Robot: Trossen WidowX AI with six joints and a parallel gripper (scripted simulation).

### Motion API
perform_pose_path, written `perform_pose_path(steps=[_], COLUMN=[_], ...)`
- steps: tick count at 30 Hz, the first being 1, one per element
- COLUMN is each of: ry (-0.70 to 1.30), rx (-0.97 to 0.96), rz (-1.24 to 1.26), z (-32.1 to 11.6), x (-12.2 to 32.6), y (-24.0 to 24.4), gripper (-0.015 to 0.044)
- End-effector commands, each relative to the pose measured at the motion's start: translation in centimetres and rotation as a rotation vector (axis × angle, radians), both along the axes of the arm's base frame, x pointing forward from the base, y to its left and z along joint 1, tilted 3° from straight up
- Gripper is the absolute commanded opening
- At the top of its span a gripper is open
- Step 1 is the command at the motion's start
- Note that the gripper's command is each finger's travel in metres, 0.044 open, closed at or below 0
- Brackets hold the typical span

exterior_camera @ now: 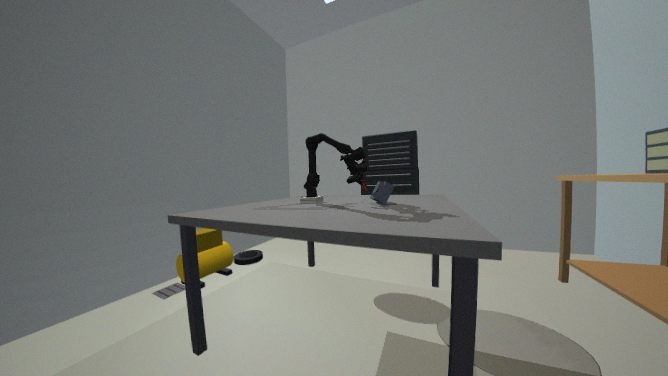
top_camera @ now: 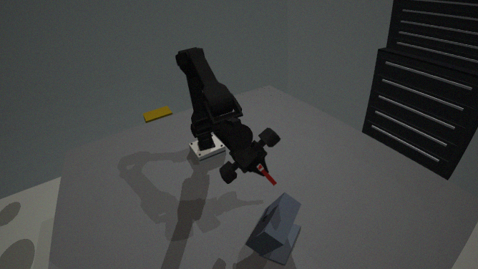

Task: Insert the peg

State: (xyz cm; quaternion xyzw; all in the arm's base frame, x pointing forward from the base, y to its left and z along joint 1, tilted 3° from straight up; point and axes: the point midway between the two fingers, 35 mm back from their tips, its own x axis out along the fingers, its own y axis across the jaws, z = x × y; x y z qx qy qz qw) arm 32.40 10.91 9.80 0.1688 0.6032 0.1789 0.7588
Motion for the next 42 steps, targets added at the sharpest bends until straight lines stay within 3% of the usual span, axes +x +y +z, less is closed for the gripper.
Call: perform_pose_path(steps=[1, 42], ry=[-0.02, -0.343], rx=[0.009, 0.038], rz=[0.02, 0.201], z=[-0.1, 0.5], x=[0.1, 2.2], y=[-0.3, -5.1], gripper=[0.0, 0.0])
